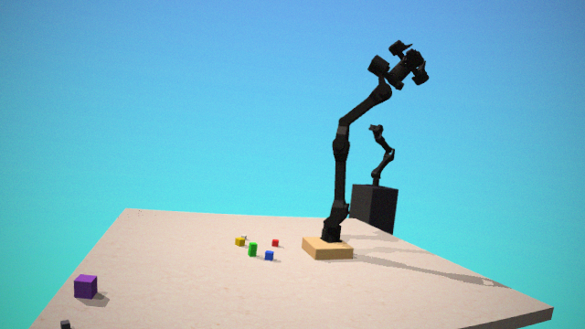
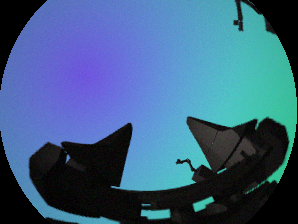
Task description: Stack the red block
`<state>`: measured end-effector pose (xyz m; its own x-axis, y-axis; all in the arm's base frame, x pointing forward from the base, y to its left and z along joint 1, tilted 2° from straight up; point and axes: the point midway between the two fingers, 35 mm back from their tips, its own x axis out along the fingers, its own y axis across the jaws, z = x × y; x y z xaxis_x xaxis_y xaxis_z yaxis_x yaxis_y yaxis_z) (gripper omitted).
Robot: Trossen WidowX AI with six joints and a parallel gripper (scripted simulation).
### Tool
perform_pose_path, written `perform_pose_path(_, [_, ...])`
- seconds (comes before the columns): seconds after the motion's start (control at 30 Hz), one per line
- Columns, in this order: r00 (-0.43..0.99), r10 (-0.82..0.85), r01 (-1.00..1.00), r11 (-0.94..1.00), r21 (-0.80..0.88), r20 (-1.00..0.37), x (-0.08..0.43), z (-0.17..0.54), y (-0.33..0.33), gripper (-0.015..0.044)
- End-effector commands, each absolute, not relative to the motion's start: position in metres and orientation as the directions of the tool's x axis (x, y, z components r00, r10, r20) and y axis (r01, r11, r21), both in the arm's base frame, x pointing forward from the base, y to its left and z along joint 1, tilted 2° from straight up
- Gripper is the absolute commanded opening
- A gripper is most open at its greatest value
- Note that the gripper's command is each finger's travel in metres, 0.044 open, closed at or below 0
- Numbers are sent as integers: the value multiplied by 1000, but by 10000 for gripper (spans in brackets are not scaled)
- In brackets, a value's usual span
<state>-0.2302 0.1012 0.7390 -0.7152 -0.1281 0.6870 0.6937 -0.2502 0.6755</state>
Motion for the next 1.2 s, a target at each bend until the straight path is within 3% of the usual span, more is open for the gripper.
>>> perform_pose_path(0.0, [-717, -123, 691, -254, 677, 686, -230, 739, 103, 426])
perform_pose_path(0.57, [-733, 429, 305, -487, 818, 529, -192, 672, 268, 440])
perform_pose_path(0.9, [-573, 717, 19, -472, 882, 396, -118, 621, 345, 440])
perform_pose_path(1.17, [-379, 888, -187, -351, 918, 262, -41, 573, 387, 440])
